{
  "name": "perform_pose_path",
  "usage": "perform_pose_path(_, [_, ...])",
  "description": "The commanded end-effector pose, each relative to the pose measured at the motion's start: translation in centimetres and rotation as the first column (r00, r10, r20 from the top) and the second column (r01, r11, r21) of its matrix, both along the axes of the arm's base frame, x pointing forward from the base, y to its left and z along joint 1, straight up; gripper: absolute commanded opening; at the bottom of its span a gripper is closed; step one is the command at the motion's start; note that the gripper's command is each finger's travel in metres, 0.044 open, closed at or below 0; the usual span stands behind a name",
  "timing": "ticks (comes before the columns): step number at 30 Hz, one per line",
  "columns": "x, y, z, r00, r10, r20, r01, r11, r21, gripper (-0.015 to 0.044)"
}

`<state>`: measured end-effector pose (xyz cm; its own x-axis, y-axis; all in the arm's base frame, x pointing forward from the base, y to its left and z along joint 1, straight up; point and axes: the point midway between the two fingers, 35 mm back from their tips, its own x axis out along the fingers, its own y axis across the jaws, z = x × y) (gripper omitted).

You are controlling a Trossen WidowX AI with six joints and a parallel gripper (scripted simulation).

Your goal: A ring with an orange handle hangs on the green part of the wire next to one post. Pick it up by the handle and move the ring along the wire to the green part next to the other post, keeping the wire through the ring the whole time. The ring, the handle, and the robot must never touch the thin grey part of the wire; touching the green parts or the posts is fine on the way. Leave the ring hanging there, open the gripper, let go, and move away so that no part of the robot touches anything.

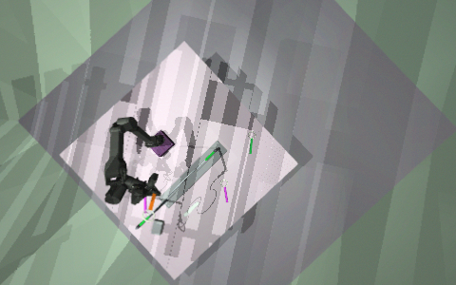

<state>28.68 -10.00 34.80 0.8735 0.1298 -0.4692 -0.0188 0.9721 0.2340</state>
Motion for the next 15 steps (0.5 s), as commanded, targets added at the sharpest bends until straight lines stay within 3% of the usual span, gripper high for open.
perform_pose_path(1, [0.0, -0.5, -0.1, 1.000, -0.003, 0.001, 0.003, 0.996, -0.085, -0.0150])
perform_pose_path(15, [0.0, -2.3, -0.1, 1.000, -0.008, 0.006, 0.010, 0.932, -0.361, -0.0150])
